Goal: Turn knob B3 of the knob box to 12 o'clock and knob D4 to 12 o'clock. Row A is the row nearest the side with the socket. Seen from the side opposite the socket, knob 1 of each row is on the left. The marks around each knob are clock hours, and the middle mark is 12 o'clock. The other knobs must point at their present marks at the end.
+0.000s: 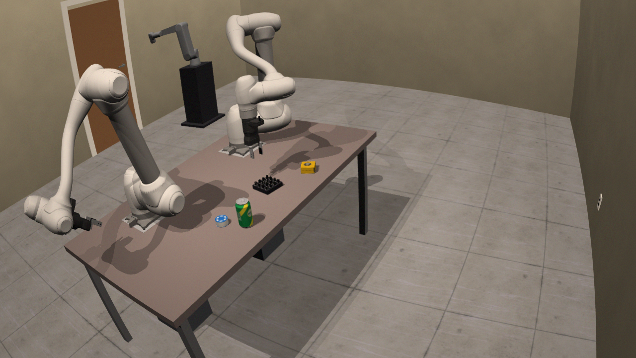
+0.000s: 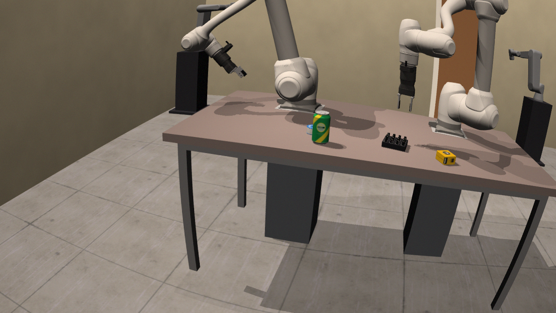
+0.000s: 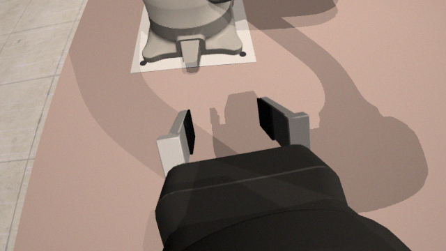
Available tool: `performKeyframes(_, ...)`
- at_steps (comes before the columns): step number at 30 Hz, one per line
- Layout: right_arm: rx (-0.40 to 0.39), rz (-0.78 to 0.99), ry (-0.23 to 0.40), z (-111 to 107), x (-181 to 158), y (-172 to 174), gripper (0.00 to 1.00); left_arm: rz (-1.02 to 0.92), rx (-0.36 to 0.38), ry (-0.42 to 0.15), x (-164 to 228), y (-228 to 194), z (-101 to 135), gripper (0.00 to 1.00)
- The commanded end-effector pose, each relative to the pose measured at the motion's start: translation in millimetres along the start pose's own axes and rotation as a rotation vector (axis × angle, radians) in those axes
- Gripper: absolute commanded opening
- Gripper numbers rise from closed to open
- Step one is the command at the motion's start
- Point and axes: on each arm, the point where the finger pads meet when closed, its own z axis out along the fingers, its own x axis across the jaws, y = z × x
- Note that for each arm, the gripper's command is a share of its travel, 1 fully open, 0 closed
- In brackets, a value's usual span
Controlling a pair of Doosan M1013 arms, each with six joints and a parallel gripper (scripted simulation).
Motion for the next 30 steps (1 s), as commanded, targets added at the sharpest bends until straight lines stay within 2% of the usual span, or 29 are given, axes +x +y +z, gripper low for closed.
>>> performKeyframes(1,-0.007,-0.005,0.011,1,1,1,1.00,0.000,0.005,0.000,0,0,0,1.00)
performKeyframes(24,-0.007,-0.005,0.011,1,1,1,1.00,-0.005,0.005,0.000,1,0,0,1.00)
performKeyframes(27,-0.007,-0.005,0.011,1,1,1,1.00,-0.057,0.008,0.002,1,-7,0,1.00)
performKeyframes(30,-0.007,-0.005,0.011,1,1,1,1.00,-0.207,0.008,0.003,0,-17,5,1.00)
